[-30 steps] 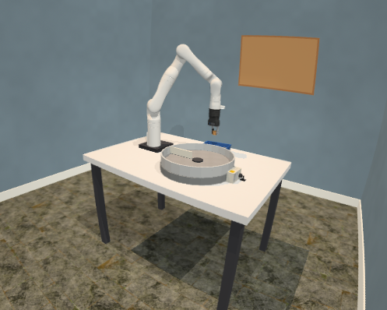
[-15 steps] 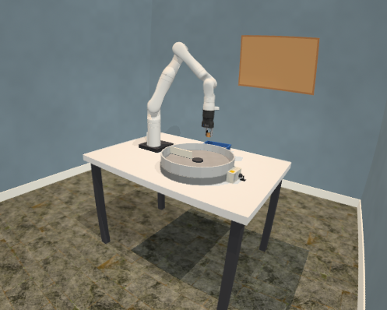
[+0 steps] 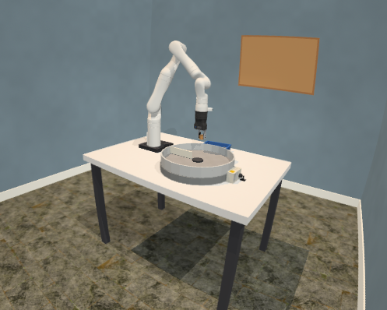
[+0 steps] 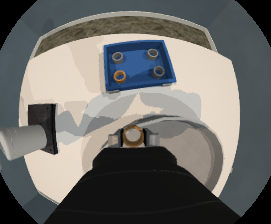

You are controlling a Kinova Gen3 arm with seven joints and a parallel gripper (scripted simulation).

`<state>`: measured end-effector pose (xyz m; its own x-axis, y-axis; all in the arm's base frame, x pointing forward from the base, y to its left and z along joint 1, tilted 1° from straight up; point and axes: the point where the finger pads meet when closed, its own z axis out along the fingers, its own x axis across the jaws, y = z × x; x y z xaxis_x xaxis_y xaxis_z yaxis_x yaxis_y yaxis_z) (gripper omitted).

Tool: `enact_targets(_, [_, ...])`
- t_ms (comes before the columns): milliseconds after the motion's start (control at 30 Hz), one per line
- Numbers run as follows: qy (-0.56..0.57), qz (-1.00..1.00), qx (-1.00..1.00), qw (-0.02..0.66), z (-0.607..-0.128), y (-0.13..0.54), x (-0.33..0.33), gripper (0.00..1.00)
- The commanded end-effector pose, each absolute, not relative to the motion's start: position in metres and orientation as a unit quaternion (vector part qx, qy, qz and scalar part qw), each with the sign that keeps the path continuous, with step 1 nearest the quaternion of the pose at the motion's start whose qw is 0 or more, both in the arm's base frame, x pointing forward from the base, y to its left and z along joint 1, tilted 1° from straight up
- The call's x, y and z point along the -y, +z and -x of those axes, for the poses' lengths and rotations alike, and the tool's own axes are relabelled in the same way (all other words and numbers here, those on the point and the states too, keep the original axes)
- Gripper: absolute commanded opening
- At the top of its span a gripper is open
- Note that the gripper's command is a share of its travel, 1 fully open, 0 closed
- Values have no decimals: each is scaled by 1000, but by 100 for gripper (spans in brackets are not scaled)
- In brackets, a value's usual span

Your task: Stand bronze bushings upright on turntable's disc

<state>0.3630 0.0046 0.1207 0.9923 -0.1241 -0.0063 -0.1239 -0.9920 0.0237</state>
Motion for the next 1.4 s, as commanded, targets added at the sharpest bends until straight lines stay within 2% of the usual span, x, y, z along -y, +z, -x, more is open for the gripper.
enact_targets(0, [-3, -997, 79, 10, -362, 122, 15, 0])
enact_targets(533, [-3, -997, 79, 10, -346, 124, 108, 0])
enact_targets(1367, [-3, -997, 79, 10, -330, 126, 205, 0])
